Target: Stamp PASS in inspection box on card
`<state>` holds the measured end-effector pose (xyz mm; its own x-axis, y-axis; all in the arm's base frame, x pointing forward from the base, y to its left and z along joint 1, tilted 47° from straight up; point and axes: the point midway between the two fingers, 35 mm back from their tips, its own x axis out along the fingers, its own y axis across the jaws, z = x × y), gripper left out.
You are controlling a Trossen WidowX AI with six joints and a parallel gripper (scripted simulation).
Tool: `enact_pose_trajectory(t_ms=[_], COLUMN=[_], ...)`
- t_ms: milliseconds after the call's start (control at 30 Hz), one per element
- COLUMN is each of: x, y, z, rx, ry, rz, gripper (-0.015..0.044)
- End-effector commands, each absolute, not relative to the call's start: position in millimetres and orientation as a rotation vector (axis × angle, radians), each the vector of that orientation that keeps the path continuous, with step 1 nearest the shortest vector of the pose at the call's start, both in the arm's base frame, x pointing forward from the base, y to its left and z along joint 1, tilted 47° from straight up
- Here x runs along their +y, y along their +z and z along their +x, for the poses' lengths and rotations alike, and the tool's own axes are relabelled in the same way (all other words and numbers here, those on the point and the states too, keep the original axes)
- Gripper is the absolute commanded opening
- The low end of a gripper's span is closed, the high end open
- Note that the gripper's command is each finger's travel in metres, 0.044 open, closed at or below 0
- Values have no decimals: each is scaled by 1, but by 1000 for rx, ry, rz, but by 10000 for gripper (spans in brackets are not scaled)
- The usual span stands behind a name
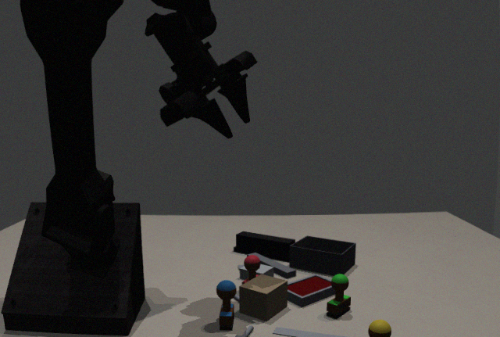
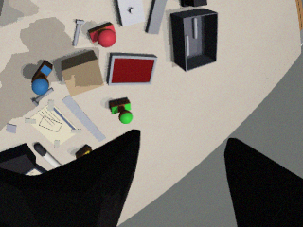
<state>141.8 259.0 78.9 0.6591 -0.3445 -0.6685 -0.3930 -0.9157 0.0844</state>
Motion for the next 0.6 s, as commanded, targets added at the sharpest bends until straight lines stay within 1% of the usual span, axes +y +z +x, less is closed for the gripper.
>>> enact_pose_trajectory(t_ms=[0,233,567], x=[238,214,163], y=[63,54,41], z=[204,254,314], rx=[1030,1229,1356], ry=[804,446,-26], rz=[-2263,-1814,-1249], gripper=[214,214,214])
